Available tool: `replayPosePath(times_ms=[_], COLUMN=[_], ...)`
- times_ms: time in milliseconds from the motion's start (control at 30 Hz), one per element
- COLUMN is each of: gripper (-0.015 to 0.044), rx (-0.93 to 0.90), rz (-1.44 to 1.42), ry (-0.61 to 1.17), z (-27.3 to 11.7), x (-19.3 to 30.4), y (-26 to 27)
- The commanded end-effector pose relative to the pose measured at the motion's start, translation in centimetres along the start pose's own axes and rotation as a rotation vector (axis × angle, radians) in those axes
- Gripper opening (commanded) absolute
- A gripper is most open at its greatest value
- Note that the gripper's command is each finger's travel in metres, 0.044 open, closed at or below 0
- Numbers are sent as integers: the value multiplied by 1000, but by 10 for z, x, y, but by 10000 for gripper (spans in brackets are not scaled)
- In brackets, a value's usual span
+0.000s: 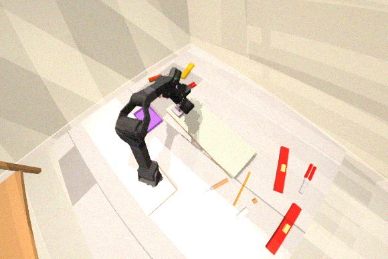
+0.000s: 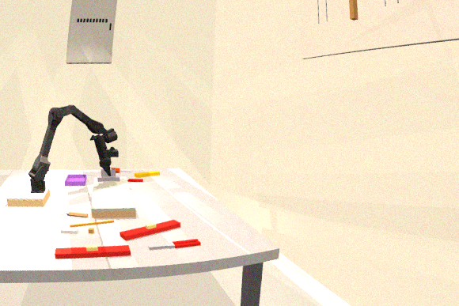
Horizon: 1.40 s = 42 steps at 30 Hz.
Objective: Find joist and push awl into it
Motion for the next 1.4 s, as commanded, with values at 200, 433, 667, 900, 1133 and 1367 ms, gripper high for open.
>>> replayPosePath(times_ms=[200,433,667,900,1133,1367], gripper=[0,0,0,0,0,0], rx=[3,5,7,9,11,14], rz=[1,1,0,-1,-1,-2], ry=[2,2,2,3,3,3], z=[1,1,1,1,0,0], x=[4,7,11,14,17,20], y=[-34,-61,-87,-114,-140,-167])
Point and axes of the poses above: the point midway between the two fingers, 35 mm back from their tips, its own z axis out along the fingers, its own y axis across the jaws, x = y × z, the point moved 9 cm from there along -z, back along the fingers, and after that the axes turned 7 degrees about -z, right-handed, at the moved point
